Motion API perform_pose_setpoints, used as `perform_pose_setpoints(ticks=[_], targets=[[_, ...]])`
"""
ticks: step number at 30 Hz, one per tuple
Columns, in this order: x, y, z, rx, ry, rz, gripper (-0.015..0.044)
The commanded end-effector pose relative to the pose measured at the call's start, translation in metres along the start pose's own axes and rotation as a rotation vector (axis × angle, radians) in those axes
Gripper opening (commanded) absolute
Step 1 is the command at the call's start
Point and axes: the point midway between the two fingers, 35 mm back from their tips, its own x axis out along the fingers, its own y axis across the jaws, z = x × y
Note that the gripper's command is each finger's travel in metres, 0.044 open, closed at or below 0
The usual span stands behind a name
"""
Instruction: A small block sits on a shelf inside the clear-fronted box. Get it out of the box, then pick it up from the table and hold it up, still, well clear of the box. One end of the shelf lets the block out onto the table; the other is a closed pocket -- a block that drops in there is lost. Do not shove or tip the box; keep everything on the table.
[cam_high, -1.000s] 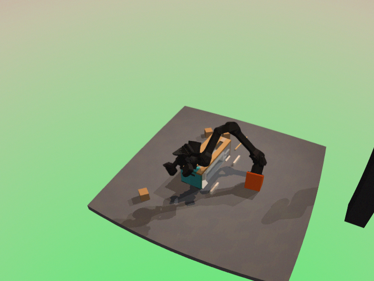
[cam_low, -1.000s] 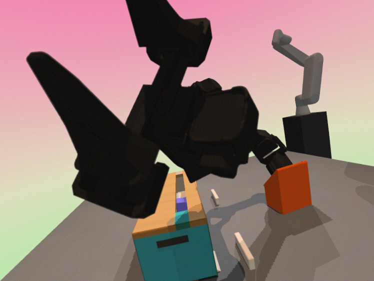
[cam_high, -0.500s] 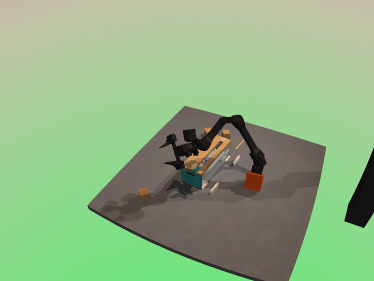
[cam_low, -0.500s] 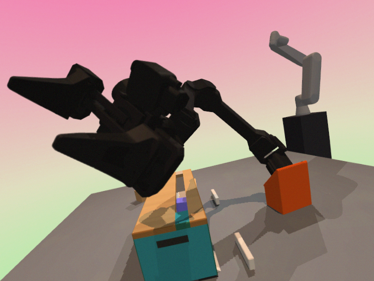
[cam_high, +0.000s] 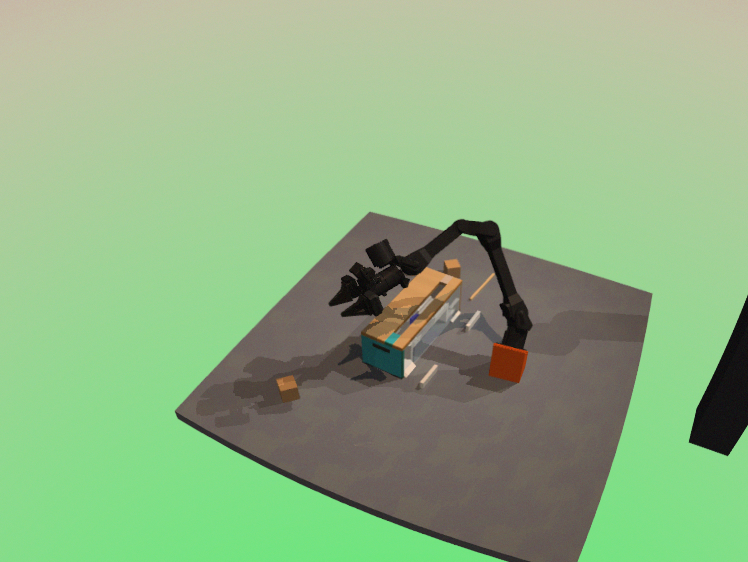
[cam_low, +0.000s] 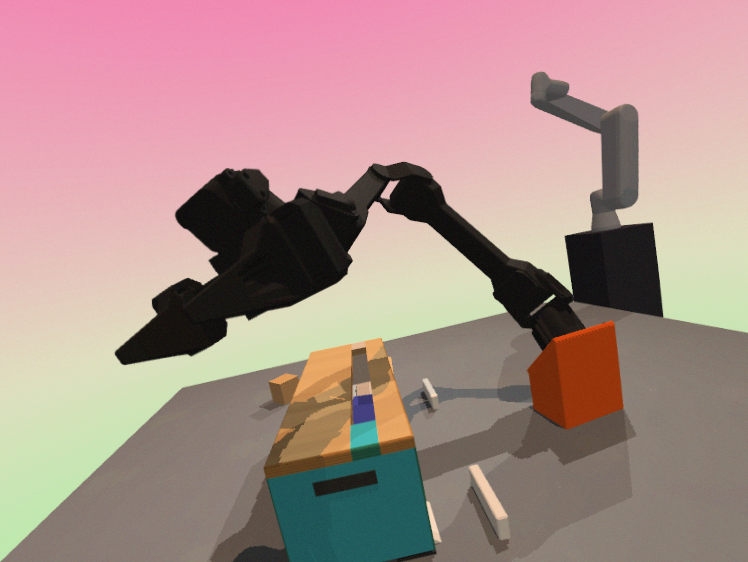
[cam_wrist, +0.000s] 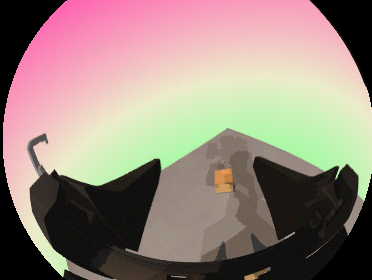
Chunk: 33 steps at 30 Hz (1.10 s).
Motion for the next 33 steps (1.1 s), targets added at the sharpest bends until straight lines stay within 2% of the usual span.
perform_pose_setpoints(ticks=[1,9,18,25,33], targets=[[-0.054,-0.032,-0.045,0.648,0.24,-0.158,0.04],[-0.104,-0.046,-0.075,1.109,0.362,-0.355,0.04],[-0.171,-0.054,-0.109,1.599,0.429,-0.671,0.04],[-0.23,-0.055,-0.133,1.939,0.404,-0.985,0.04],[-0.295,-0.05,-0.154,2.222,0.282,-1.352,0.04]])
